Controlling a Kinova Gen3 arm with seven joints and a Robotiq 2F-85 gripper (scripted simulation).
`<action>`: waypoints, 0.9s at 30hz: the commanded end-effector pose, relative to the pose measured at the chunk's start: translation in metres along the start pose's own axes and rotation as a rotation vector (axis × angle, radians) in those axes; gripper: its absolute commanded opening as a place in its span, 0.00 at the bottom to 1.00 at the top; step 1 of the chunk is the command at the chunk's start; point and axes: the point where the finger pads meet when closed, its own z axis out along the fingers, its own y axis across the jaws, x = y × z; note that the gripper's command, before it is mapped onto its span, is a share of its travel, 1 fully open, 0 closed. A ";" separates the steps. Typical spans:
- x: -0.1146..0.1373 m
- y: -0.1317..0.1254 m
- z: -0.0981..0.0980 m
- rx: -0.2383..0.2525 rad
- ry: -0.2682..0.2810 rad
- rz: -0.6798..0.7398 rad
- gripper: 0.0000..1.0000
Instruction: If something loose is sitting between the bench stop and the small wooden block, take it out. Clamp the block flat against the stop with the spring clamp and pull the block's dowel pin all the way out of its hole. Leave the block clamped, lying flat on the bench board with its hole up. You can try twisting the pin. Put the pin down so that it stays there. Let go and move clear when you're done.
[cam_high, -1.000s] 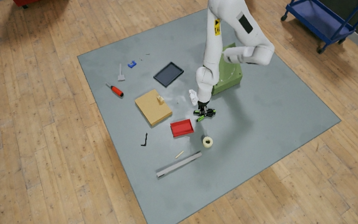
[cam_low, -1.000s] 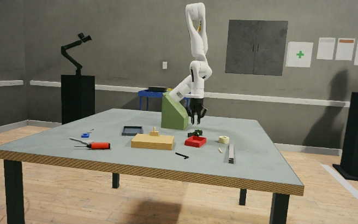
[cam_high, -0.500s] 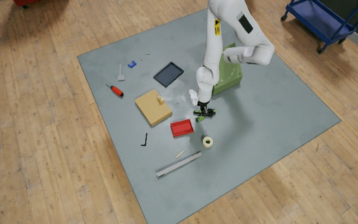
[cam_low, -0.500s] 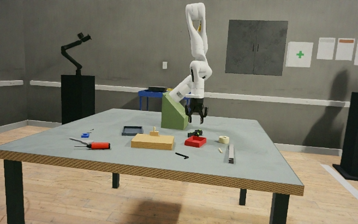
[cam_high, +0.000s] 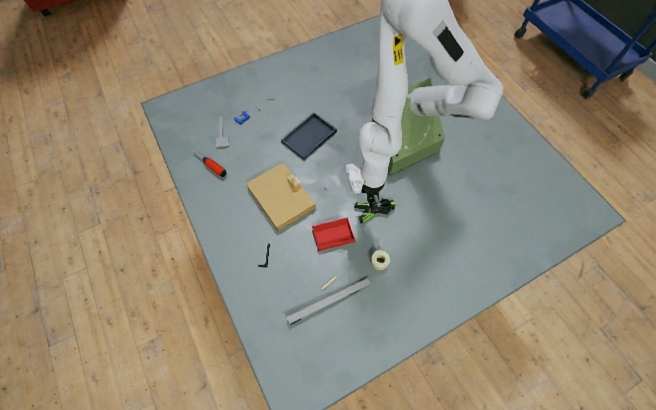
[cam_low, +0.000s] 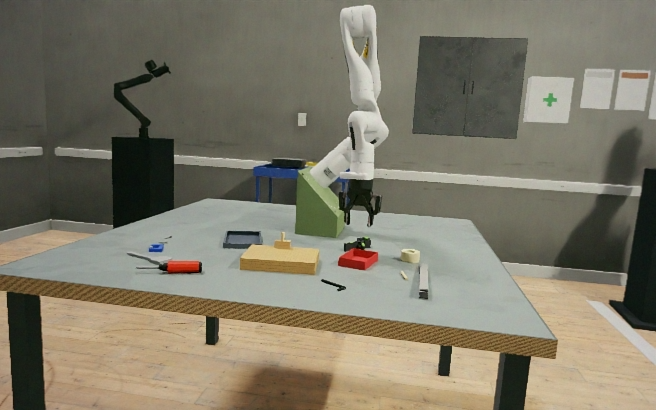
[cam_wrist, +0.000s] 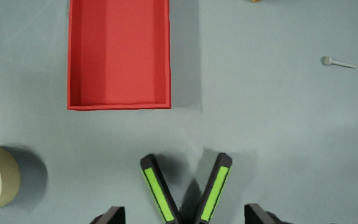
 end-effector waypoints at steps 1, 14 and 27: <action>0.000 0.000 0.000 0.000 0.001 0.000 0.77; 0.000 0.000 0.000 0.000 0.001 0.000 0.77; 0.000 0.000 0.003 -0.002 0.004 0.001 0.77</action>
